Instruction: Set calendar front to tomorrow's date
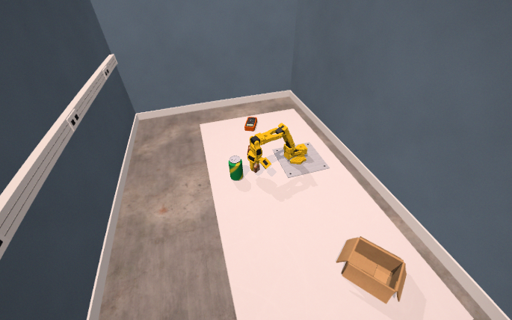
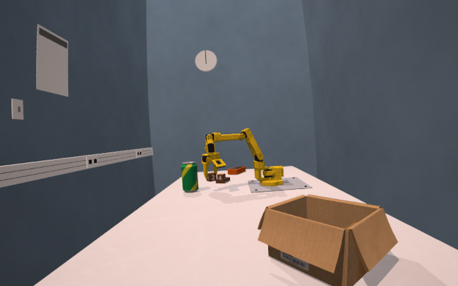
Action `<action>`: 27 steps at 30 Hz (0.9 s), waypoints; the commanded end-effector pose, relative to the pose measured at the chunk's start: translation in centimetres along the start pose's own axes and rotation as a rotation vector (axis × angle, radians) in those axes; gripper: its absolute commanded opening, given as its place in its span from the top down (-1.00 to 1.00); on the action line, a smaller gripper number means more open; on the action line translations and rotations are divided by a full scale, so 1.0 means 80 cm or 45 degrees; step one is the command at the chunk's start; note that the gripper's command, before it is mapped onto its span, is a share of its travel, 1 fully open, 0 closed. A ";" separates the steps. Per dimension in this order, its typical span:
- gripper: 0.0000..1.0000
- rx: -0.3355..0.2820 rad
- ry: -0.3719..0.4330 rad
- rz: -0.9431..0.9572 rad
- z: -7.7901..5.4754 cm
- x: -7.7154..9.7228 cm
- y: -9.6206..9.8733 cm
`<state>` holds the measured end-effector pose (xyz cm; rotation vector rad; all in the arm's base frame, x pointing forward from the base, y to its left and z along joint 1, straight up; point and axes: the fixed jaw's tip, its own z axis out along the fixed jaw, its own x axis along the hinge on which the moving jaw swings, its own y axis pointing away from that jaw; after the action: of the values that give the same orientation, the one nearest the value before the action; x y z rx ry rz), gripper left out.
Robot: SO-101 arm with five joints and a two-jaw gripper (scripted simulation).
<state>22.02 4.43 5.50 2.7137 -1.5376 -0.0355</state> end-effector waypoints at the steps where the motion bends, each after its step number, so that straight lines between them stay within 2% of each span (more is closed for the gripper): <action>1: 1.00 0.045 0.013 0.002 -0.011 0.000 -0.002; 17: 1.00 0.111 0.035 0.002 -0.028 0.000 -0.002; 26: 1.00 0.118 0.038 0.002 -0.030 0.000 -0.002; 27: 1.00 0.151 0.047 0.004 -0.039 -0.003 -0.003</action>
<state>22.30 4.50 7.45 2.7618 -1.5649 0.0632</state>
